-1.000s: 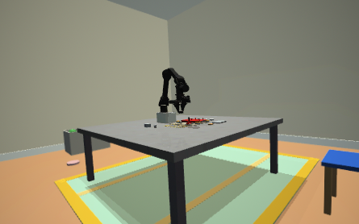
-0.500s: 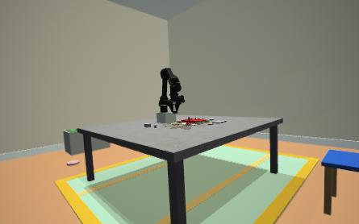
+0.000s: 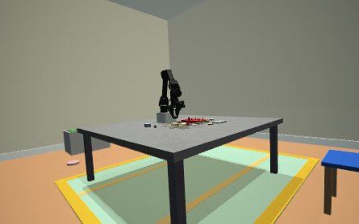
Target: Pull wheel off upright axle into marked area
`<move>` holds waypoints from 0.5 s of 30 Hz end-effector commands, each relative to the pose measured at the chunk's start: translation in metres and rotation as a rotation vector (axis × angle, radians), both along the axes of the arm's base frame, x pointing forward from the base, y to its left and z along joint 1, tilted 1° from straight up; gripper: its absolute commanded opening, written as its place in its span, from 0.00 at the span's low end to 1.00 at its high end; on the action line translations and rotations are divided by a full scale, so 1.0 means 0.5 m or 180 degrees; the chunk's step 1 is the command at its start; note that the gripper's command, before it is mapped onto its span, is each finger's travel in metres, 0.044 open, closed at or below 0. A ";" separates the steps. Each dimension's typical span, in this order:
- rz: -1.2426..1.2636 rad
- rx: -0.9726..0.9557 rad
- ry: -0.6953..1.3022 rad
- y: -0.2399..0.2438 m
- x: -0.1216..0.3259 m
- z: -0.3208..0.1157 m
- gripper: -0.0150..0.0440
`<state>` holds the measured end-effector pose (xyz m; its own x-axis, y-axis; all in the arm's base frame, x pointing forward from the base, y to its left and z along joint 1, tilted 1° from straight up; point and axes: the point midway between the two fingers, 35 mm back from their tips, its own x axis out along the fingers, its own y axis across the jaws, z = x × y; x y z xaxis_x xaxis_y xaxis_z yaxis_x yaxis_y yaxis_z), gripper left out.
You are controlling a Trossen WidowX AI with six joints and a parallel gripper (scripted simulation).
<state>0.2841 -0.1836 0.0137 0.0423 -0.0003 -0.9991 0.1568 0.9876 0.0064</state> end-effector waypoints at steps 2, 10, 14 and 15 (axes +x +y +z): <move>0.0009 0.0028 0.0031 0.005 -0.002 -0.063 0.25; 0.0009 0.0029 0.0032 0.009 -0.005 -0.123 0.25; 0.0013 0.0043 0.0067 0.009 -0.009 -0.119 0.43; 0.0013 0.0043 0.0067 0.009 -0.009 -0.119 0.48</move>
<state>0.2797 -0.1790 -0.0457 0.0229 0.0123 -0.9997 0.1529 0.9881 0.0156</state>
